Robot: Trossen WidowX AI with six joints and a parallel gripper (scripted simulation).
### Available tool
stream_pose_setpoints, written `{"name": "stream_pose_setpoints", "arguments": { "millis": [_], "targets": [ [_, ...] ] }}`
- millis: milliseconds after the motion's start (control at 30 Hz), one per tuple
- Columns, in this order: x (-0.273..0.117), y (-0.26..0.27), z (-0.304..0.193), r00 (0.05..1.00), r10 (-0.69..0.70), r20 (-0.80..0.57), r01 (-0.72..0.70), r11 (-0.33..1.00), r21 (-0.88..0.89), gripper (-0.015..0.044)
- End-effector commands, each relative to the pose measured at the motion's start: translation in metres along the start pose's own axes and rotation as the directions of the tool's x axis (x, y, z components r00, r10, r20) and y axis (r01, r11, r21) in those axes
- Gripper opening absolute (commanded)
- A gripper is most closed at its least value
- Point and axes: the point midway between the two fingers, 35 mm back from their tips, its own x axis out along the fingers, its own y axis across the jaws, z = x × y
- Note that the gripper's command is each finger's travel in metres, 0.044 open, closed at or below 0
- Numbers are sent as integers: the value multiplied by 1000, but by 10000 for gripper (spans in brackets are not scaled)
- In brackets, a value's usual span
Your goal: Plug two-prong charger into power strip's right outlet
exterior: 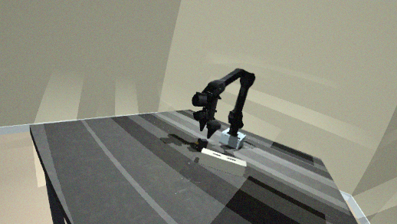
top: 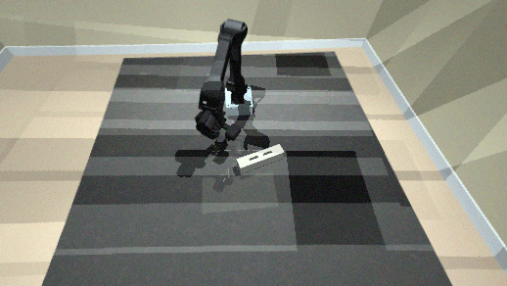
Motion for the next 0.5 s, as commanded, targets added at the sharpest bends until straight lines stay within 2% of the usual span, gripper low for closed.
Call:
{"name": "stream_pose_setpoints", "arguments": {
  "millis": [0, 467],
  "targets": [
    [3, -4, -6, 1000, 9, -23, -9, 1000, 11, 440],
    [19, -4, -5, 1000, 9, -23, -9, 1000, 11, 440]
  ]
}}
